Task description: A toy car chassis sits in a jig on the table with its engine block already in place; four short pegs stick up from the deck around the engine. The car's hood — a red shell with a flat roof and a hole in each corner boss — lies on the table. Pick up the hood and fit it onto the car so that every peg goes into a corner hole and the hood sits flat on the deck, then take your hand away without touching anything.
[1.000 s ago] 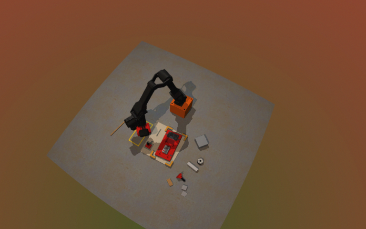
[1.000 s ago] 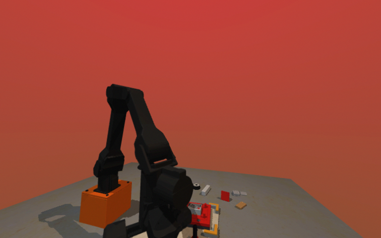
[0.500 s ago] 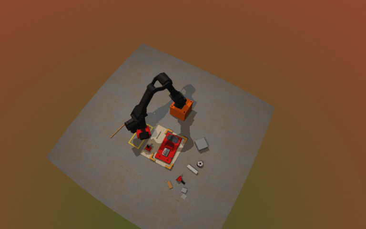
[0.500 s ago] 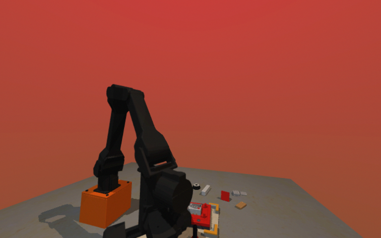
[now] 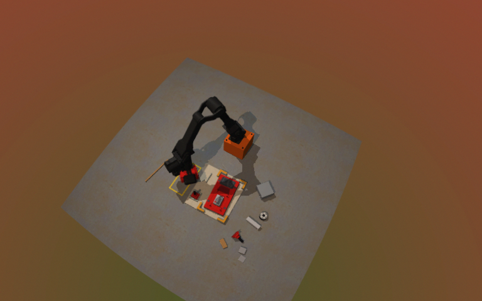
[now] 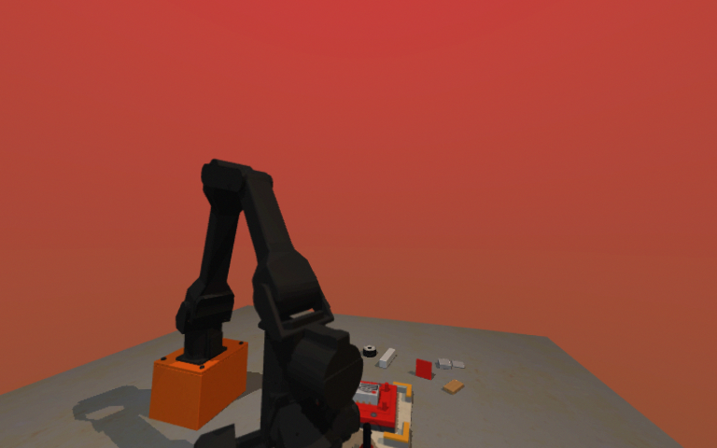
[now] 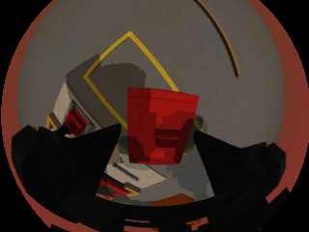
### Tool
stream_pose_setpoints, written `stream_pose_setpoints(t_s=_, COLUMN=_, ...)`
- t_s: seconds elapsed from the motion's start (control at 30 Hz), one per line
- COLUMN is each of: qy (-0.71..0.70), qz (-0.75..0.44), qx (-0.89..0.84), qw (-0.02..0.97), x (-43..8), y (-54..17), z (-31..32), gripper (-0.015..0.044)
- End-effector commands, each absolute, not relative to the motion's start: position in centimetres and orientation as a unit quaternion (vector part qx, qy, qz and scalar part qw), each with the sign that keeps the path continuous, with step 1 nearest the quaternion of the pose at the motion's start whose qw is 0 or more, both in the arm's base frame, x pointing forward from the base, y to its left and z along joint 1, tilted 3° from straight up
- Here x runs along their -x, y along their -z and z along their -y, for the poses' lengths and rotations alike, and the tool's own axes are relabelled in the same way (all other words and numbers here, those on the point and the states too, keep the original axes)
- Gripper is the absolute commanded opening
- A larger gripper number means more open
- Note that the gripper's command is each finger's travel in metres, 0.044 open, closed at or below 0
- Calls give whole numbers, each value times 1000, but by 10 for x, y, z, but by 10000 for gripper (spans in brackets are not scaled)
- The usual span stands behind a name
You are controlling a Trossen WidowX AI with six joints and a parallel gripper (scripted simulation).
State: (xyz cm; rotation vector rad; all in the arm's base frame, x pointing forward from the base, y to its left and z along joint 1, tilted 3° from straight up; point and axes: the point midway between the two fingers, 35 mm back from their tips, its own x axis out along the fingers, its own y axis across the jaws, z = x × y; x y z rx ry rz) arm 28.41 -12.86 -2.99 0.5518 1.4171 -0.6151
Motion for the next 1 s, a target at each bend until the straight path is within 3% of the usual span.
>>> stream_pose_setpoints(t_s=0.0, qy=271, qz=-634, qx=-246, qw=681, x=-283, y=34, z=128, gripper=440)
stream_pose_setpoints(t_s=0.5, qy=271, qz=-634, qx=-246, qw=681, x=-283, y=41, z=128, gripper=440)
stream_pose_setpoints(t_s=0.67, qy=274, qz=-632, qx=-246, qw=682, x=-284, y=38, z=129, gripper=309)
stream_pose_setpoints(t_s=0.97, qy=274, qz=-632, qx=-246, qw=682, x=-284, y=38, z=129, gripper=229)
